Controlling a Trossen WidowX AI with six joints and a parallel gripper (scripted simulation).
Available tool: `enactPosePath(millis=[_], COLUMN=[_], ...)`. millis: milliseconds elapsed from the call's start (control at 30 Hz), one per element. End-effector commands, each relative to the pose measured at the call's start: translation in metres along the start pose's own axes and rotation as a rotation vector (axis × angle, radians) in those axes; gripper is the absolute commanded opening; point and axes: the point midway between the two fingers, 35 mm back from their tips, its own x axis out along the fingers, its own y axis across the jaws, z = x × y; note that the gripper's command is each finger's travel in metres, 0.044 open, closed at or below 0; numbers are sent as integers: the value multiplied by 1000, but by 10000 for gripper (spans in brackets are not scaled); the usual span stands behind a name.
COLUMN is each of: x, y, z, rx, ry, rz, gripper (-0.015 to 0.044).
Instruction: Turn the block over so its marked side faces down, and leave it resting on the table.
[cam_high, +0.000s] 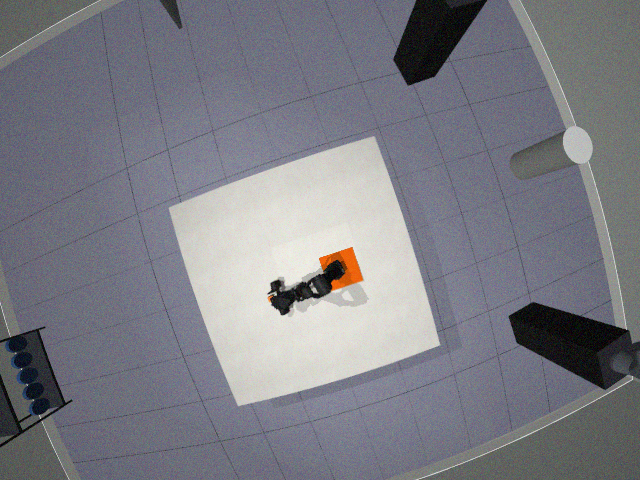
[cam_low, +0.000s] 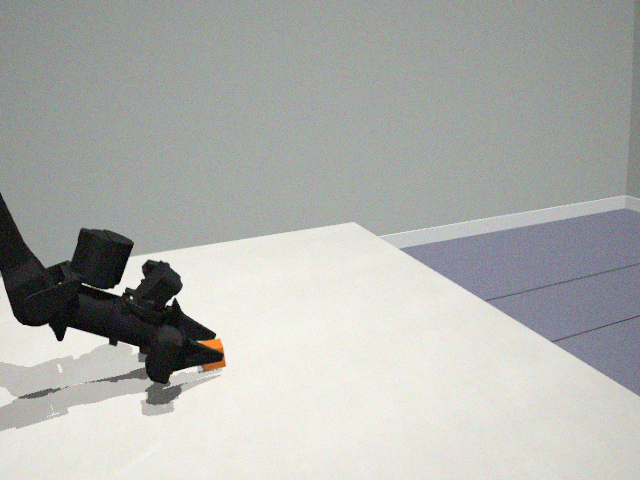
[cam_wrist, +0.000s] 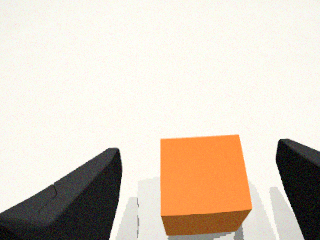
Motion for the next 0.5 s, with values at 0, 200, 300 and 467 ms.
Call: enactPosePath(millis=[0, 200, 300, 467], x=[0, 0, 0, 0], y=[-1, -1, -1, -1], z=[-1, -1, -1, -1], rx=[-6, -6, -6, -6], ry=[2, 2, 2, 2], rz=[-5, -5, -5, -5], gripper=[420, 440, 440, 440])
